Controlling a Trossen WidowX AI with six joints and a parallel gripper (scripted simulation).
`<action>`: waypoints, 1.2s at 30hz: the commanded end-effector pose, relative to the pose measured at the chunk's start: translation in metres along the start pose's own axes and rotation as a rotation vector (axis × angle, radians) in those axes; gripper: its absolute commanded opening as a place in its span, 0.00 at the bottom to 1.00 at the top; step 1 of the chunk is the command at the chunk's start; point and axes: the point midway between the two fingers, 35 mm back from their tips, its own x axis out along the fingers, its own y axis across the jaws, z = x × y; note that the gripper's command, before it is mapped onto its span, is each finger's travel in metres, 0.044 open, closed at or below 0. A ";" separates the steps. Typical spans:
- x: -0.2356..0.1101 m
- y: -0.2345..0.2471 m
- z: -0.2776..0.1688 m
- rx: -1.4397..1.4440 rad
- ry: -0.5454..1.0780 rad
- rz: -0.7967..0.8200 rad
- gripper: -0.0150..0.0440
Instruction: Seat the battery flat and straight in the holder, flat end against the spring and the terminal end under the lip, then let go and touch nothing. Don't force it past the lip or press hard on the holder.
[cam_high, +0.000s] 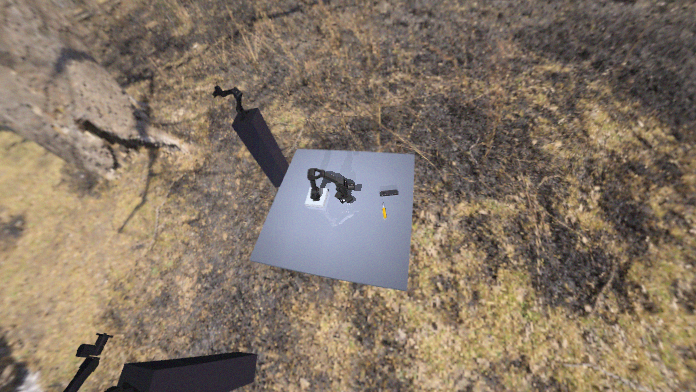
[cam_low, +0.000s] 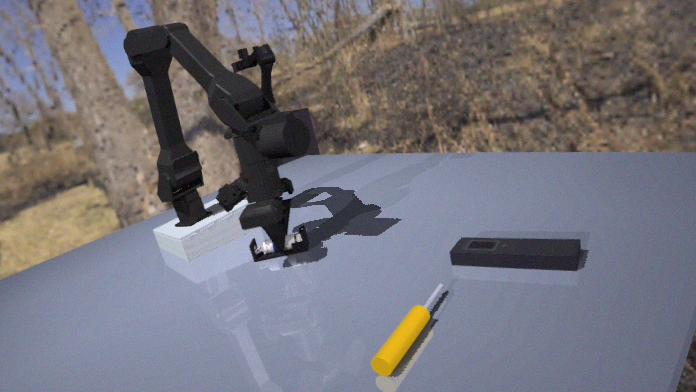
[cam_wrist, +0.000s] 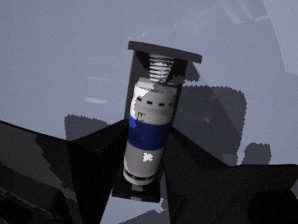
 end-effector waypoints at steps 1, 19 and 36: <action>0.000 0.000 -0.004 0.003 0.003 -0.001 0.39; -0.003 0.000 -0.004 0.001 0.002 0.000 0.56; -0.044 0.000 -0.004 -0.004 -0.003 -0.001 0.79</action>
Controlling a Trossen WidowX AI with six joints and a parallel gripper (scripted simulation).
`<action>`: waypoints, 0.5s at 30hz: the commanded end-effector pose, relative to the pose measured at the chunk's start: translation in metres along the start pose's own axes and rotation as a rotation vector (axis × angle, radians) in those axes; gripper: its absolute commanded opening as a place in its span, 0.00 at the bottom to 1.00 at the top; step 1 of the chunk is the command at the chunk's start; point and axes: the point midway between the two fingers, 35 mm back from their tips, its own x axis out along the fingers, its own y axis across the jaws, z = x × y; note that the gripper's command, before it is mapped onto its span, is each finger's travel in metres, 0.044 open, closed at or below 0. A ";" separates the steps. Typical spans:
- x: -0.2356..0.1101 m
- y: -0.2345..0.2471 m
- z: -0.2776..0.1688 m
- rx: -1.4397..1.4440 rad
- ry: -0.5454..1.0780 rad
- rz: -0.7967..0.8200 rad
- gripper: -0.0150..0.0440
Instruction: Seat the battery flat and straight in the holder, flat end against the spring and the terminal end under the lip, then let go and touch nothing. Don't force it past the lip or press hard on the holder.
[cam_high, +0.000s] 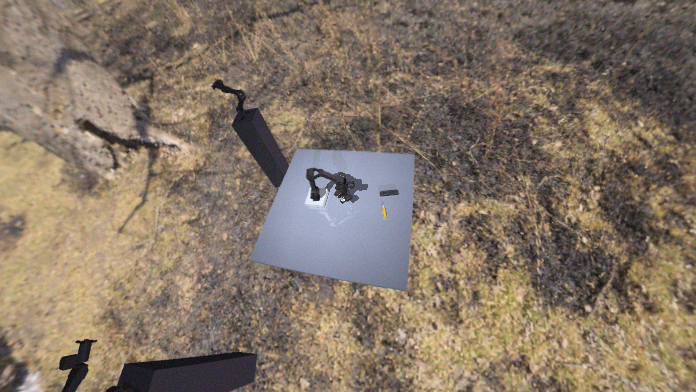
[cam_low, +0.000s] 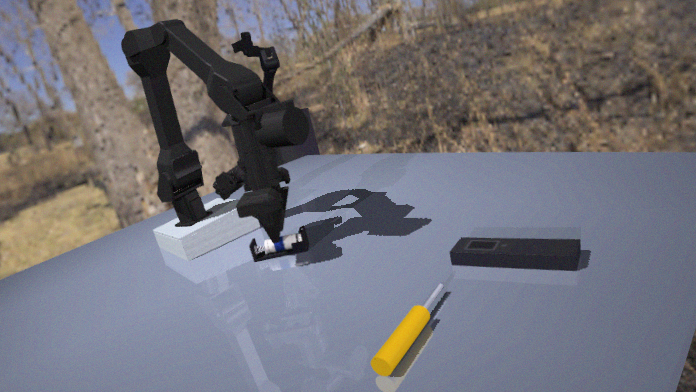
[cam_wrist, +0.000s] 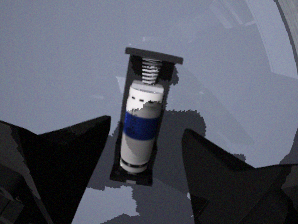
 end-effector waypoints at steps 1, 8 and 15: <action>-0.034 0.003 -0.004 0.005 0.018 0.012 0.83; -0.068 0.001 -0.001 0.006 0.020 0.013 1.00; -0.068 0.001 -0.001 0.006 0.020 0.013 1.00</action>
